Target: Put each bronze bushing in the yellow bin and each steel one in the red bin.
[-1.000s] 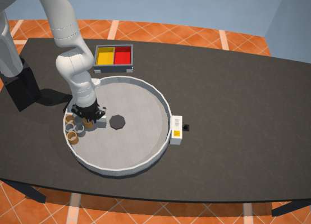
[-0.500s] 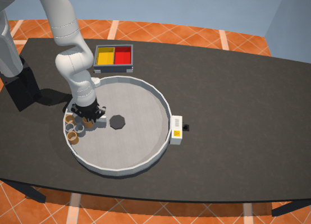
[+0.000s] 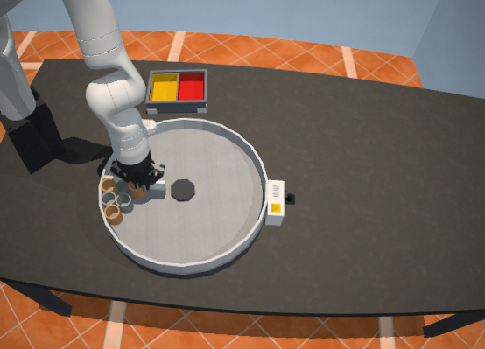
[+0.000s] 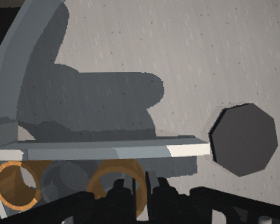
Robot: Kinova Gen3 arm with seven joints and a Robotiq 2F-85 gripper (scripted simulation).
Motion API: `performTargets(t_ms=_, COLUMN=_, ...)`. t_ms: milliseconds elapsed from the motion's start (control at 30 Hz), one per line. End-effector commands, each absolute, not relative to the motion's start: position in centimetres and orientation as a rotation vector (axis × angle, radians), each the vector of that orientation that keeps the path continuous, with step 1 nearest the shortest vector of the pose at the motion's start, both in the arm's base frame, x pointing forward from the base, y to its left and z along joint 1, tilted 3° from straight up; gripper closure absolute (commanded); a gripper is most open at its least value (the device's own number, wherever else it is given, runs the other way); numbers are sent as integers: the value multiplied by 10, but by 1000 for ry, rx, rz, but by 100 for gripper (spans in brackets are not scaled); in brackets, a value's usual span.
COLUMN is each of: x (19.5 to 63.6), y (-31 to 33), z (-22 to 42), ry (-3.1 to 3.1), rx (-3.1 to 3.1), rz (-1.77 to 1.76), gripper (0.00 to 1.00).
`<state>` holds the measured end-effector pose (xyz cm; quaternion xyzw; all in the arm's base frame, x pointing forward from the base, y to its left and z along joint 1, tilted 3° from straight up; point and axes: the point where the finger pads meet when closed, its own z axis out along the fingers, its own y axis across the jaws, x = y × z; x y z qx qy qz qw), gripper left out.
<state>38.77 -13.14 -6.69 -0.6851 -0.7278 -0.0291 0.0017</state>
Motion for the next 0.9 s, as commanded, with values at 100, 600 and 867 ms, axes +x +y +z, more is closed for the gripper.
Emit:
performTargets(t_ms=100, x=388, y=-132, z=-63, ry=-2285, rx=-2151, rz=-92, gripper=100)
performTargets(t_ms=600, x=388, y=-132, z=-60, ry=-2285, rx=-2151, rz=-93, gripper=100)
performTargets(t_ms=867, x=388, y=-132, z=-57, ry=-2285, rx=-2151, rz=-92, gripper=100)
